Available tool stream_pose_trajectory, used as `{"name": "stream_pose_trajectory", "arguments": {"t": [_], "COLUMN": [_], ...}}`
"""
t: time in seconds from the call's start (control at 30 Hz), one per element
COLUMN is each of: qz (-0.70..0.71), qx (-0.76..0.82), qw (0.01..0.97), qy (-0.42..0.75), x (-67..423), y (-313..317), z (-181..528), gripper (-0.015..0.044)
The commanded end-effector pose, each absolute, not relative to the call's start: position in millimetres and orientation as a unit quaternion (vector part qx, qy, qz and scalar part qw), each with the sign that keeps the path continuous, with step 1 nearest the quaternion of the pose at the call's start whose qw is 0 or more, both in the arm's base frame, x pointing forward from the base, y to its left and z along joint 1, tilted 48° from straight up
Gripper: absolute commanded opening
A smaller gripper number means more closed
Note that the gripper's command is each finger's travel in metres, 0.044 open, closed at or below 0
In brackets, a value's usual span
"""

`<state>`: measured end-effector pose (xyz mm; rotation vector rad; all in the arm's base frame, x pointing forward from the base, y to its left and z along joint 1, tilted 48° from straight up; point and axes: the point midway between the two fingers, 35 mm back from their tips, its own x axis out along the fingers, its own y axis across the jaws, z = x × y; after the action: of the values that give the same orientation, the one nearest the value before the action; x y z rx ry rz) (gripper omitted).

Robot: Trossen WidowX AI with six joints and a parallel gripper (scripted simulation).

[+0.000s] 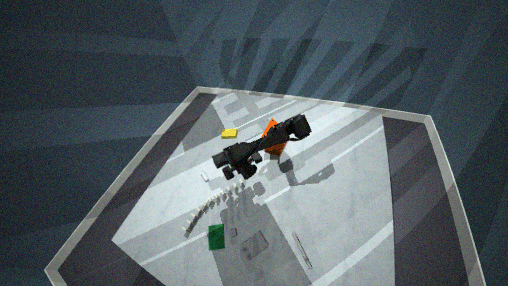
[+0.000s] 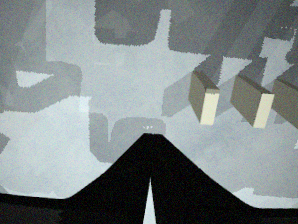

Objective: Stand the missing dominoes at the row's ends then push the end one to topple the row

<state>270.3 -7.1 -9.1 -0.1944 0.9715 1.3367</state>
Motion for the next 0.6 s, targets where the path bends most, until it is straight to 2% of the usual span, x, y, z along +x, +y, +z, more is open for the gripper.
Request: {"name": "stream_pose_trajectory", "arguments": {"t": [0.0, 0.37, 0.57], "qz": [0.595, 0.595, 0.595], "qx": [-0.089, -0.089, -0.087], "qw": [0.675, 0.675, 0.675], "qy": [0.428, 0.428, 0.427], "x": [271.1, 271.3, 264.2], "y": [-6.7, -4.9, 49.7], "z": [-8.2, -10.2, -61.8], "gripper": [0.0000, 0.0000, 0.0000]}}
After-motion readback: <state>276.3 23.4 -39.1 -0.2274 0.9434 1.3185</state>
